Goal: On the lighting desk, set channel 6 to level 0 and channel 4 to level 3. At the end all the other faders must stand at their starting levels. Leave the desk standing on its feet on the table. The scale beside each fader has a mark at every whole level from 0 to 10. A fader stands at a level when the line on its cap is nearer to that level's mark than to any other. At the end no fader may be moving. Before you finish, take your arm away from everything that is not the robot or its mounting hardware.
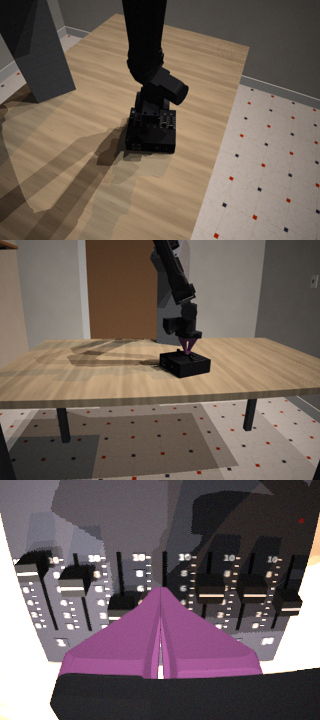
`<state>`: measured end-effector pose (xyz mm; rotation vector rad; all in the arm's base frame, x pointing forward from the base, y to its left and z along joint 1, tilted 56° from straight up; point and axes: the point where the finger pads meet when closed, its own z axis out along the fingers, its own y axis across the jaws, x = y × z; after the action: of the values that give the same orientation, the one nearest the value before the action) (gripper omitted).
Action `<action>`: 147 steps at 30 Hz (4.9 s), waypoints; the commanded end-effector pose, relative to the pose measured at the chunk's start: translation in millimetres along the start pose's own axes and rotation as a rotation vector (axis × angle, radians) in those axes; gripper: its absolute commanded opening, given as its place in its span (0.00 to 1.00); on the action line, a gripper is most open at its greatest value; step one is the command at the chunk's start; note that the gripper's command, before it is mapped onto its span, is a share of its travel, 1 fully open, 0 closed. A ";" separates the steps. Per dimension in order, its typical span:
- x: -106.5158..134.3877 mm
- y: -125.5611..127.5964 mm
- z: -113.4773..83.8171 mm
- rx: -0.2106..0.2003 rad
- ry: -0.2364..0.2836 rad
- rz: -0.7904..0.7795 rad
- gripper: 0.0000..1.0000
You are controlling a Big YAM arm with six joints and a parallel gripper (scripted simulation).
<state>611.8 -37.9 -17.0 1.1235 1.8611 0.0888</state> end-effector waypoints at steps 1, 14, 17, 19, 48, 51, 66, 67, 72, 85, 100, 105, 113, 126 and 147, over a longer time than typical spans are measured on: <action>4.3 2.4 -2.8 -0.007 0.005 0.002 0.00; -9.9 6.4 -4.4 -0.010 -0.004 -0.005 0.00; -10.4 7.2 -5.6 -0.012 -0.005 -0.004 0.00; -6.4 4.9 -10.6 -0.009 0.002 -0.008 0.00; 4.2 -4.6 -46.6 0.006 0.014 -0.003 0.00; 4.2 -4.6 -46.6 0.006 0.014 -0.004 0.00; 22.9 -7.4 -43.4 -0.004 -0.015 0.025 0.00; 22.9 -7.4 -43.4 -0.004 -0.015 0.025 0.00; 36.4 9.2 -43.2 -0.027 0.001 0.008 0.00; 29.3 3.7 -39.5 -0.016 -0.007 0.017 0.00; 29.6 3.2 -39.2 -0.015 -0.007 0.016 0.00; 31.0 0.4 -37.0 -0.009 -0.005 0.014 0.00; 31.9 -4.9 -30.6 -0.001 -0.004 0.011 0.00; 34.3 -2.7 -24.5 -0.005 -0.002 -0.007 0.00; 31.7 -1.0 -12.3 -0.008 -0.006 -0.003 0.00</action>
<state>590.7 -9.0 -35.9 1.1273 1.8684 0.0864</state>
